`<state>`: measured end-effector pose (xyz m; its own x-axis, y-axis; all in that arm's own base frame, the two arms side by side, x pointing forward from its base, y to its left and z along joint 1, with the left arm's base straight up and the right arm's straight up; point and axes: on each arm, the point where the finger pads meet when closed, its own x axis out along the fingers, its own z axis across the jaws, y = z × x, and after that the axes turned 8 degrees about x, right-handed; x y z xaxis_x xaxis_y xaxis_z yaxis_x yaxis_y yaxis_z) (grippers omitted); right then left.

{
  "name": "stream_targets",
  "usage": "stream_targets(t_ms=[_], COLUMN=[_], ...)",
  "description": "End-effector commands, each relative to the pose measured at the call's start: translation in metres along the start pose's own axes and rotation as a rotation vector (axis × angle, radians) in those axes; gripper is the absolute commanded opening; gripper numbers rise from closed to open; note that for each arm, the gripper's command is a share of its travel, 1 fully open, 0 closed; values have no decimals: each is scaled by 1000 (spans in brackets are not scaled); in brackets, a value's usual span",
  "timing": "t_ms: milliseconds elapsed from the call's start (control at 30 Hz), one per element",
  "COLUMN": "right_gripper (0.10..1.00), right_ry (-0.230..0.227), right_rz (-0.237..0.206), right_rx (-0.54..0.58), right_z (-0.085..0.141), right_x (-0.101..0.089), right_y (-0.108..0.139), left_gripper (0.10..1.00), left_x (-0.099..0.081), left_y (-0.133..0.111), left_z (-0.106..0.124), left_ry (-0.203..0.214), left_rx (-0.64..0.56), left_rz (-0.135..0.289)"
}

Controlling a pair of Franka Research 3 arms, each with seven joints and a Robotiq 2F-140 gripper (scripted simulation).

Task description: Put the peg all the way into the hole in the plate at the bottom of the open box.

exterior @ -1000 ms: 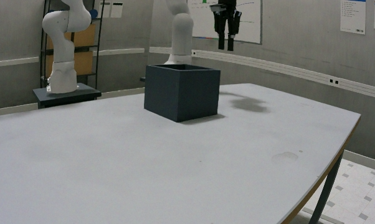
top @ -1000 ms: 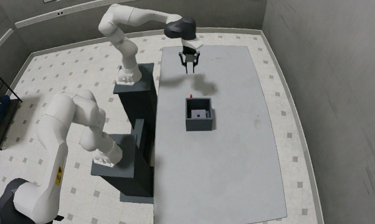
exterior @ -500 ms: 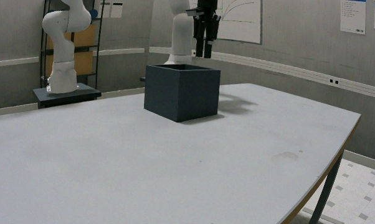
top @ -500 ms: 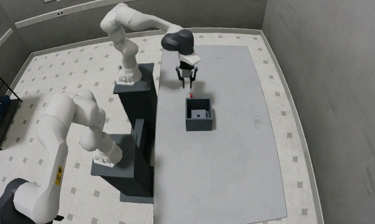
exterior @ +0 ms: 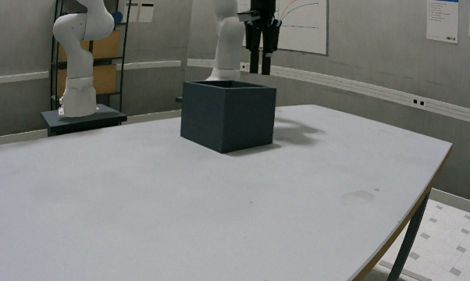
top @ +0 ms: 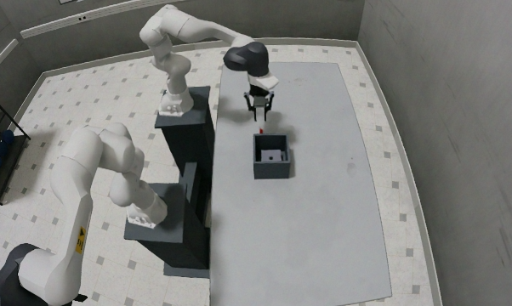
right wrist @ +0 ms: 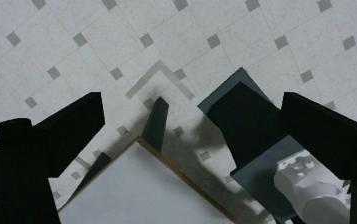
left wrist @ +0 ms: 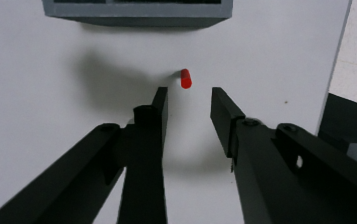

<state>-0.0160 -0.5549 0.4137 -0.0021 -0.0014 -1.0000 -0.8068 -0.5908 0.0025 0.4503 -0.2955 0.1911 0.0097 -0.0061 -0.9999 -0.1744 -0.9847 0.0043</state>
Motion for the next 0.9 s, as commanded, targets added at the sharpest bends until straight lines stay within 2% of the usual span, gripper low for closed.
stream_targets(t_ms=[0,700,867], right_gripper=[1000,1000,1000], right_ry=[0,0,0], right_rz=[0,0,0], right_rx=[0,0,0], right_z=[0,0,0], right_x=[0,0,0], right_y=[0,0,0], left_gripper=[327,327,327], left_x=[0,0,5], left_y=[0,0,0], left_z=[1,1,1], left_ry=[-8,-8,-11], left_rx=[-30,-30,-29], left_rz=[-1,-1,-4])
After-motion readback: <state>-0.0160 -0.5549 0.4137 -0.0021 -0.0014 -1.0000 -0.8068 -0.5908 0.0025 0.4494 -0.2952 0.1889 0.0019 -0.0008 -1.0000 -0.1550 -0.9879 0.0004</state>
